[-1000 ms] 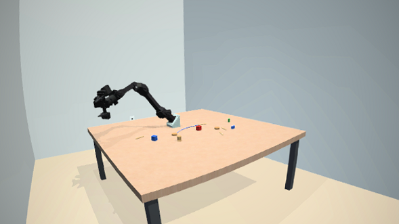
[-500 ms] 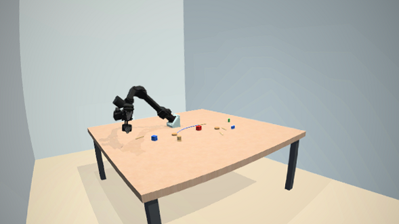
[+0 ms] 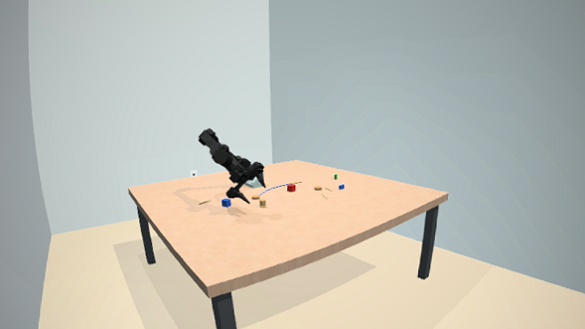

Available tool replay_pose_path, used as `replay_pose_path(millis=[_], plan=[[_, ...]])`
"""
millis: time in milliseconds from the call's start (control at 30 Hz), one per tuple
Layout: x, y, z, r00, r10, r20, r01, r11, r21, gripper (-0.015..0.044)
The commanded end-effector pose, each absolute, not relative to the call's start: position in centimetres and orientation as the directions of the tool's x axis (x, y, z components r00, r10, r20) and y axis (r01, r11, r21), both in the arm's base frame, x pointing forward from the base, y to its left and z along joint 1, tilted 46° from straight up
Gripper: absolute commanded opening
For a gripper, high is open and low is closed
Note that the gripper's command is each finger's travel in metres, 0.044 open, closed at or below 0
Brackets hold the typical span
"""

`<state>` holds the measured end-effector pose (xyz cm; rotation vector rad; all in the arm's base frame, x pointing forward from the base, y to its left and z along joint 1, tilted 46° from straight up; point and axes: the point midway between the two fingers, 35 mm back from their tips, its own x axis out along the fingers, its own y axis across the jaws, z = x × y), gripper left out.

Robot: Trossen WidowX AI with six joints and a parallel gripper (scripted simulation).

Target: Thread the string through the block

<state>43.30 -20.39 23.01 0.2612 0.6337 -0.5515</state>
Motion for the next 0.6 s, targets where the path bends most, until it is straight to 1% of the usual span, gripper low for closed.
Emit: replay_pose_path(millis=[0,133,300,433,500,567], plan=[[43.9,-16.2,17.7,0.579,-0.350,-0.737,0.423,0.901,-0.096,0.0440],[43.4,-11.6,12.6,0.460,-0.308,-0.832,0.197,0.950,-0.243,0.0440],[41.0,-5.5,6.3,0.272,-0.301,-0.914,-0.201,0.911,-0.360,0.0440],[37.9,-1.4,2.4,0.126,-0.343,-0.931,-0.527,0.772,-0.355,0.0440],[35.7,0.7,0.4,0.045,-0.389,-0.920,-0.705,0.640,-0.305,0.0440],[33.2,2.4,-1.3,-0.025,-0.451,-0.892,-0.853,0.475,-0.216,0.0440]])
